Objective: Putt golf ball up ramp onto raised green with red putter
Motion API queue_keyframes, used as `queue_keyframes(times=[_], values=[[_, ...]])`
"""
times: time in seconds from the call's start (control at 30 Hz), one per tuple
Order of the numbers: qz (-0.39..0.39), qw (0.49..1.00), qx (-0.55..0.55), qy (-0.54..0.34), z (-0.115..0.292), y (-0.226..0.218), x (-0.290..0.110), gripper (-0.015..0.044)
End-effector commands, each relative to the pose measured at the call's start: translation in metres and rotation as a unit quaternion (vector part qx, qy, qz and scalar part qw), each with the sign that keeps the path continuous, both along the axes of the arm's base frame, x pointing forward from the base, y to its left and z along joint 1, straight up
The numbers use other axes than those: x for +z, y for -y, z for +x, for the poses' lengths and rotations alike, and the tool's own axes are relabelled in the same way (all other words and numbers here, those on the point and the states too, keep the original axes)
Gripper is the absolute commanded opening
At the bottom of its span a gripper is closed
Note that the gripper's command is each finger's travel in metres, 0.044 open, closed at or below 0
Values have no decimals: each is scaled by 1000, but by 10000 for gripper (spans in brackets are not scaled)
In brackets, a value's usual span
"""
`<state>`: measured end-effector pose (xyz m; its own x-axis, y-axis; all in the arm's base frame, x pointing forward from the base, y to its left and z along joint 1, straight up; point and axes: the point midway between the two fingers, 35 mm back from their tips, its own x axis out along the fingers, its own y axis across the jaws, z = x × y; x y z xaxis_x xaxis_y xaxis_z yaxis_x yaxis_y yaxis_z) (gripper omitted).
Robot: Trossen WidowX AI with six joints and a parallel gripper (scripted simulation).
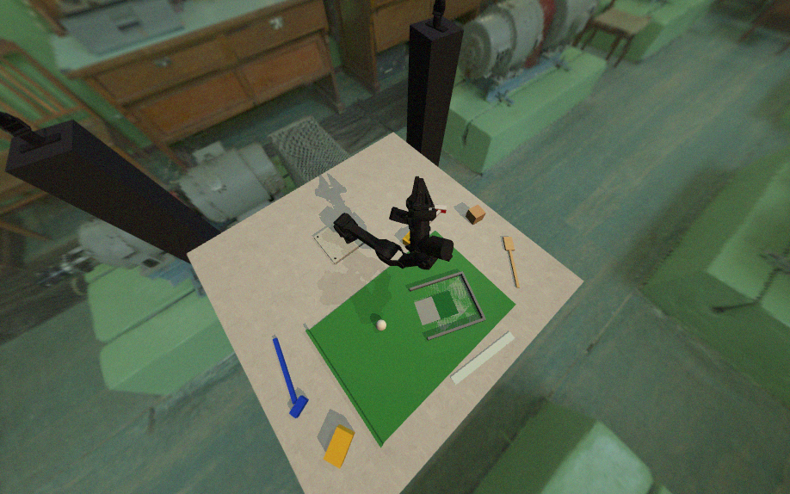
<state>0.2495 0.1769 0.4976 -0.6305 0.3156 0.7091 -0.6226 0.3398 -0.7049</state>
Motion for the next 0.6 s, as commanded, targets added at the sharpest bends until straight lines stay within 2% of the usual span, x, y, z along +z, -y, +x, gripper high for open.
queue_keyframes(times=[0.0,0.03,0.27,0.57], values=[[1,1000,5,1,-3,-1,1,426],[3,1000,19,5,-11,-3,5,440],[32,975,211,57,-123,-7,42,440],[85,879,453,124,-242,58,69,440]])
